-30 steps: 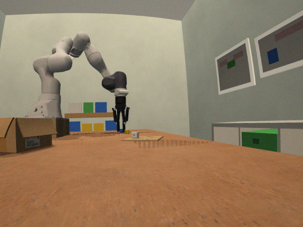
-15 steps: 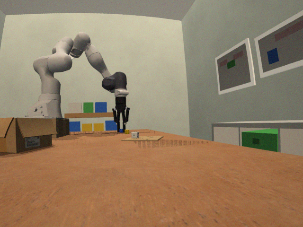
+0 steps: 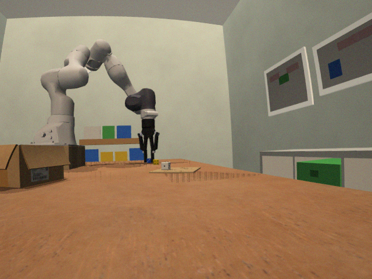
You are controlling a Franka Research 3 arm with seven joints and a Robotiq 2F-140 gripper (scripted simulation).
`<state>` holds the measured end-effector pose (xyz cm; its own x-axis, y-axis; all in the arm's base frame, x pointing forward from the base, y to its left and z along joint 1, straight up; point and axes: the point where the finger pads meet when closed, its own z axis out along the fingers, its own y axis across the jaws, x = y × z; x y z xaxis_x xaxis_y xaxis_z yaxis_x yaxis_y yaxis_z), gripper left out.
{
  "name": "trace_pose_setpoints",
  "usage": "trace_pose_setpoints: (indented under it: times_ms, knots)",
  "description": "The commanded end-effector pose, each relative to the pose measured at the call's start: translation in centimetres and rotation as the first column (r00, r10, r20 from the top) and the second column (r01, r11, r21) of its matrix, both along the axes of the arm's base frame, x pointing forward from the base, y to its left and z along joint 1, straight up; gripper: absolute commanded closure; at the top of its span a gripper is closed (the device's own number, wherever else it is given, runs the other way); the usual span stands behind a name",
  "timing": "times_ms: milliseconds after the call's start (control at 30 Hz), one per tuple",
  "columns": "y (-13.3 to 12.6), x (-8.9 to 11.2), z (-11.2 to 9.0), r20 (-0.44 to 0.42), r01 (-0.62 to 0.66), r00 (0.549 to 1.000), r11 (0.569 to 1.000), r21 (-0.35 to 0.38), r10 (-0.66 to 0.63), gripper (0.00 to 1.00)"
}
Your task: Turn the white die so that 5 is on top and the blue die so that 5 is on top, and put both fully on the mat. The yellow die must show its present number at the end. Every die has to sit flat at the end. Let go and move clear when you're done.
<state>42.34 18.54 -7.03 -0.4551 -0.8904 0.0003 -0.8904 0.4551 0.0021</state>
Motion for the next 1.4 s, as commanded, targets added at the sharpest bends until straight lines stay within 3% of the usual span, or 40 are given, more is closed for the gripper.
trace_pose_setpoints:
  times_ms: [0, 300, 333, 1367]
  knots:
    - [0.07, 0.15, 0.03, 0.005, -0.004, 1.000, 1.000, 0.001, 0.004, 0.68]
    - [0.07, 0.15, 0.03, 0.005, -0.004, 1.000, 1.000, 0.001, 0.004, 0.68]
    - [0.07, 0.15, 0.03, 0.005, -0.004, 1.000, 1.000, 0.001, 0.004, 0.79]
    - [0.07, 0.15, 0.03, 0.005, -0.004, 1.000, 1.000, 0.001, 0.004, 0.79]
